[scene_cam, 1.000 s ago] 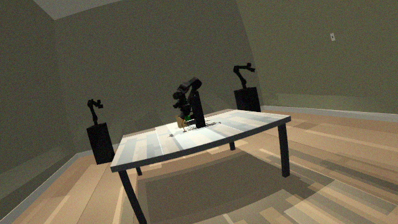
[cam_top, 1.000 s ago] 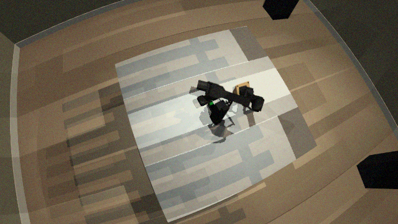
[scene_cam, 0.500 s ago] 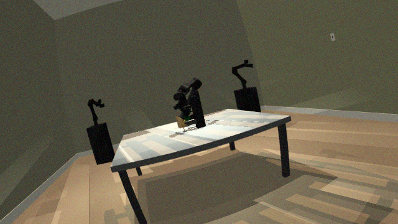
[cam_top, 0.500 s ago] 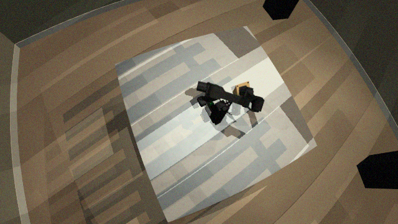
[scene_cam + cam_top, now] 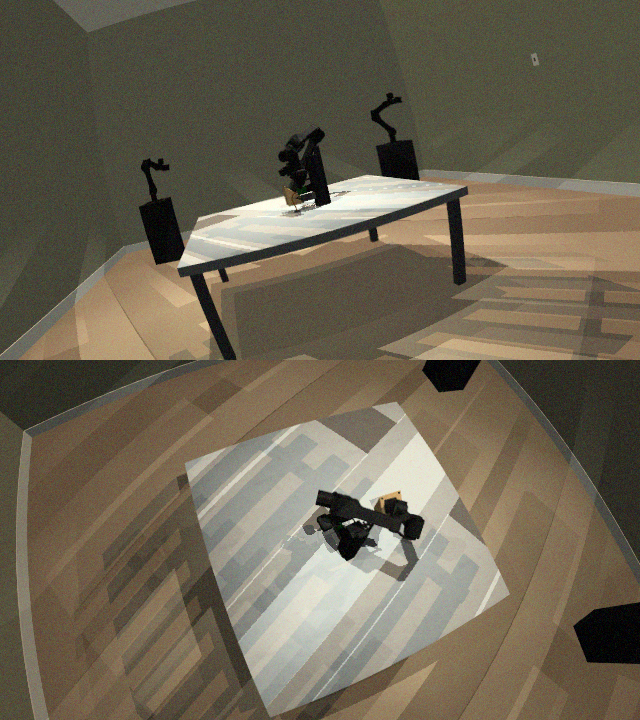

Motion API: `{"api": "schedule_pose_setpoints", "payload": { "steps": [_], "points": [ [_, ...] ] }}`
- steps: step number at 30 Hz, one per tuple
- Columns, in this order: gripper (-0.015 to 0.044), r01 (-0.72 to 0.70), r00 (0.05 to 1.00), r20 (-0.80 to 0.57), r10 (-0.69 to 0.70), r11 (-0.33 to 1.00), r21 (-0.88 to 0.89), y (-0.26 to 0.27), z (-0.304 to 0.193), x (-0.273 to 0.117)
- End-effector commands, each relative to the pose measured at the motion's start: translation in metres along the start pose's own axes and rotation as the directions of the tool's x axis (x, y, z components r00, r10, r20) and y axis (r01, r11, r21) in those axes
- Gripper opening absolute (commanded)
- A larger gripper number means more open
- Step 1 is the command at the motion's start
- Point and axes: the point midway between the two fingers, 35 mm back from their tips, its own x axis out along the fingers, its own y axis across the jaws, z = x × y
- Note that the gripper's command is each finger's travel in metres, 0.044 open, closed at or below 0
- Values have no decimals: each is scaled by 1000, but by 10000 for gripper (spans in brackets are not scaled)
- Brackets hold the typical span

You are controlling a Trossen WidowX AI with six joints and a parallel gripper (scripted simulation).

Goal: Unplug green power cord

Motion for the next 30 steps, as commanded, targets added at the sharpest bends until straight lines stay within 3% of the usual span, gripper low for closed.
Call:
{"api": "schedule_pose_setpoints", "payload": {
  "steps": [1, 19, 30],
  "points": [
    [0, 0, 1000, 12, 0, 1000, 2, 1, 11, -2],
    [0, -1, 1000, 14, 1, 1000, 4, 2, 40, -5],
    [289, -2, 1000, 9, 1, 1000, 5, 1, 29, 0]
  ]
}}
